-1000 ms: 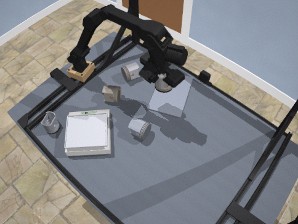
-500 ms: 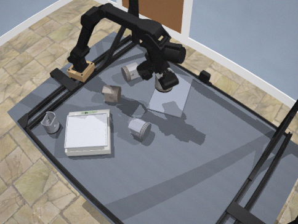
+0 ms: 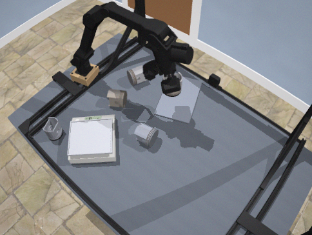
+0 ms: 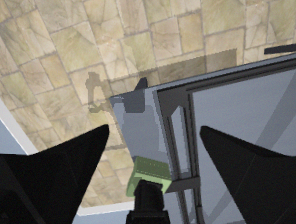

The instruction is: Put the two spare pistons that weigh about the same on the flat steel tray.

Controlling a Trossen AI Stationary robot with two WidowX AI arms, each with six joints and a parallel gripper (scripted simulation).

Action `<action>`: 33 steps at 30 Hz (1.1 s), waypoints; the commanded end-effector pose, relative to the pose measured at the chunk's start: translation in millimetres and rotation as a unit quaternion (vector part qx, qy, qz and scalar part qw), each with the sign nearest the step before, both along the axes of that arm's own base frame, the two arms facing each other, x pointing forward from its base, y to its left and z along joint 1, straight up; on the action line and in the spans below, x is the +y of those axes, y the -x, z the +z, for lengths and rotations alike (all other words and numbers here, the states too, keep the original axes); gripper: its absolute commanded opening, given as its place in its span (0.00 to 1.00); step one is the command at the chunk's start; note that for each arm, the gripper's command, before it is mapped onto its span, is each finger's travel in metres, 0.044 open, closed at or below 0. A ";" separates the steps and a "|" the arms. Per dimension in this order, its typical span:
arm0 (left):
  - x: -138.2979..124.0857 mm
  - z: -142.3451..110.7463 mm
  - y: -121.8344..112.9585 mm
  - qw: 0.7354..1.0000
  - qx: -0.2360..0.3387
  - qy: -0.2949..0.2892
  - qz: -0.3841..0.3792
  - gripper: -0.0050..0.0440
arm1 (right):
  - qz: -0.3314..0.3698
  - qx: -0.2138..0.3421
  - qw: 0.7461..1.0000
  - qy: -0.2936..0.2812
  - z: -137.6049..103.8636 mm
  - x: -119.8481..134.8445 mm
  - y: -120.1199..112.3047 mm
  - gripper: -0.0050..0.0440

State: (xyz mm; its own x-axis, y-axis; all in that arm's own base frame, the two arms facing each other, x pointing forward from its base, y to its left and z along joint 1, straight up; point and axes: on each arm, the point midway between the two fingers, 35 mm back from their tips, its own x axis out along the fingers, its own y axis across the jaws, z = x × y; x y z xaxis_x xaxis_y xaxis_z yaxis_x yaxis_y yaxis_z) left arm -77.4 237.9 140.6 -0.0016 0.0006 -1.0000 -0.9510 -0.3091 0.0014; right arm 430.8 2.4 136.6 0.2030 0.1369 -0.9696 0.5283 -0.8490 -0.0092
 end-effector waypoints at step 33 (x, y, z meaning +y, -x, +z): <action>-0.1 -0.1 -0.3 1.000 -0.001 0.000 0.000 1.00 | -0.010 -0.015 1.000 -0.001 -33.6 3.5 -4.4 0.43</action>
